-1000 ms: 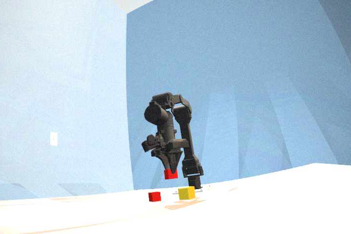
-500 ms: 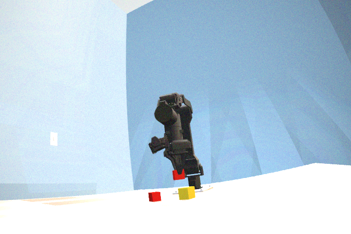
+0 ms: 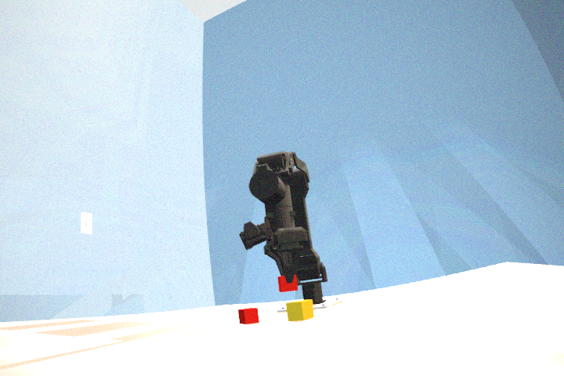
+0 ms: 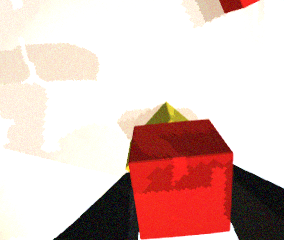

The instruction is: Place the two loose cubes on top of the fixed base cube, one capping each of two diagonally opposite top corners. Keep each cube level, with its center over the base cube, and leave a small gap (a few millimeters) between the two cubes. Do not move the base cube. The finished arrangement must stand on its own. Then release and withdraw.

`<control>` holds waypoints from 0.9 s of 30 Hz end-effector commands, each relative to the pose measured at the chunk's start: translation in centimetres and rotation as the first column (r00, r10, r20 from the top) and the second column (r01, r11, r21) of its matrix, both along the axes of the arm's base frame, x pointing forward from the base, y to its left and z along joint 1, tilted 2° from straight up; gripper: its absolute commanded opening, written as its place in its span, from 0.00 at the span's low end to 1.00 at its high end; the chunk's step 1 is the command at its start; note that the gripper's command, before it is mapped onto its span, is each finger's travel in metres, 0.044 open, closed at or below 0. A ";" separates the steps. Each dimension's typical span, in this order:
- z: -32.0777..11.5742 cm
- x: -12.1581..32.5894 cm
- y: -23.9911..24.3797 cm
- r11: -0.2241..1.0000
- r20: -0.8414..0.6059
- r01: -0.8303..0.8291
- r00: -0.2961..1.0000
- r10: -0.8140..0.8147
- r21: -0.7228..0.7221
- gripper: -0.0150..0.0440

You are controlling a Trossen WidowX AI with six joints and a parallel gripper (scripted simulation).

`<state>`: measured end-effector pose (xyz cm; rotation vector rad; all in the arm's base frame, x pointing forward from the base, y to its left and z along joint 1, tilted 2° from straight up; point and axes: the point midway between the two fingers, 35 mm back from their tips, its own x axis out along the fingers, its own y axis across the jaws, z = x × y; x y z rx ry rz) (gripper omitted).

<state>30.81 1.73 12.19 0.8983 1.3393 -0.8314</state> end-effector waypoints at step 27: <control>-2.2 0.0 0.1 1.000 -0.004 0.003 1.000 -0.003 -0.005 0.43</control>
